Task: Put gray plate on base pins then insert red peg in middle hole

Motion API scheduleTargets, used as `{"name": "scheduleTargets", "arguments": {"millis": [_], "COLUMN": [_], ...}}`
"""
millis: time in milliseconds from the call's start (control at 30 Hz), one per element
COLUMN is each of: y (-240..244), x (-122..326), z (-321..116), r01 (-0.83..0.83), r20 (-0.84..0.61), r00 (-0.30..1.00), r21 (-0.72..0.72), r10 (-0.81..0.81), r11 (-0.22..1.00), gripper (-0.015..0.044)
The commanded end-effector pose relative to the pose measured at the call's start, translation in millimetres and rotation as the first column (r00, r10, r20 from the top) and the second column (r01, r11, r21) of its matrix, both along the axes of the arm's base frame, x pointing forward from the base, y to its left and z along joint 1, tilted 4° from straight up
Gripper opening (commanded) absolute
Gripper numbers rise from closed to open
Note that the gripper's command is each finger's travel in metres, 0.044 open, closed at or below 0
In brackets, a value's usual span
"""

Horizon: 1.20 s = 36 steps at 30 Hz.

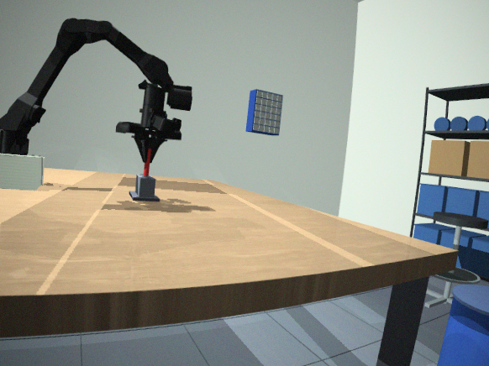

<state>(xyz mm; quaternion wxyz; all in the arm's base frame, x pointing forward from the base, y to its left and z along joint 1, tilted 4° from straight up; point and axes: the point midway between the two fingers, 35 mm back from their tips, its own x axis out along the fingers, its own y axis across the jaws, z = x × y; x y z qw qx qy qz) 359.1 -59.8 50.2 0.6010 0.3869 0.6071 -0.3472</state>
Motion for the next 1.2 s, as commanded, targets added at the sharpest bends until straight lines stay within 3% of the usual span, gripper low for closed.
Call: {"name": "scheduleTargets", "arguments": {"millis": [0, 67, 267, 1167], "y": [0, 0, 0, -1], "x": [0, 0, 0, -3], "z": [0, 0, 0, 11], "r01": [0.000, 0.000, 0.000, 0.002], "r20": [0.000, 0.000, 0.000, 0.001], "r00": [1.000, 1.000, 1.000, 1.000], "r21": [0.000, 0.000, 0.000, 0.003], "r10": [0.000, 0.000, 0.000, -0.002], "r11": [1.000, 1.000, 1.000, 1.000], "gripper": [0.0000, 0.0000, 0.0150, 0.0150]}}
